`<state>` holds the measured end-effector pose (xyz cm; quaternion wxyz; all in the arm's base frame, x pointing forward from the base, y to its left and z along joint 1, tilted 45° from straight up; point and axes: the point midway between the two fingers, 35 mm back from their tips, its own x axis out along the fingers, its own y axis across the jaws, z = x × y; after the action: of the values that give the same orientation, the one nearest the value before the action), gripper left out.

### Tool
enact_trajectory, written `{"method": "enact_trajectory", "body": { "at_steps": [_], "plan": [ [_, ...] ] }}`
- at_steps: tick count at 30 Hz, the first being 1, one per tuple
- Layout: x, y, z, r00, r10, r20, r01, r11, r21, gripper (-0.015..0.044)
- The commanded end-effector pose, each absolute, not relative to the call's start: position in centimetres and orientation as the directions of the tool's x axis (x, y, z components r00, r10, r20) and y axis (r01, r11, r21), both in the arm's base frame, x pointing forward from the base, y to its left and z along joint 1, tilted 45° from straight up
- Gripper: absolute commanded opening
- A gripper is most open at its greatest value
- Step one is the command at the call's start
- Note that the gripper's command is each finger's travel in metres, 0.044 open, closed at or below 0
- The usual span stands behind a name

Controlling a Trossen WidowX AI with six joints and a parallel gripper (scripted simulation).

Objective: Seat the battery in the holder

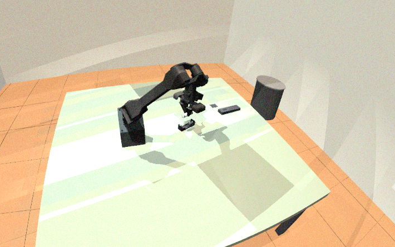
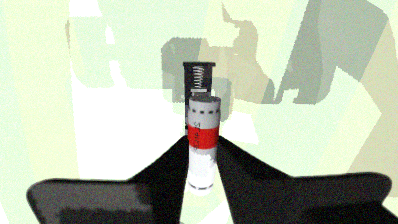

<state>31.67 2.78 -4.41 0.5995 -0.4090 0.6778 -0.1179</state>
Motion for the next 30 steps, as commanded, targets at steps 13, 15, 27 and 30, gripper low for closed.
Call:
{"method": "enact_trajectory", "body": {
  "at_steps": [13,15,27,30],
  "plan": [
    [31.6,0.9,-6.2,-0.101,-0.742,-0.662,-0.428,0.634,-0.645,0.0060],
    [31.5,0.5,-6.5,-0.131,-0.749,-0.650,-0.425,0.634,-0.646,0.0060],
    [31.6,-0.2,-7.2,-0.208,-0.759,-0.617,-0.420,0.639,-0.644,0.0060],
    [31.6,-0.3,-7.3,-0.222,-0.760,-0.611,-0.420,0.640,-0.644,0.0060]
  ]
}}
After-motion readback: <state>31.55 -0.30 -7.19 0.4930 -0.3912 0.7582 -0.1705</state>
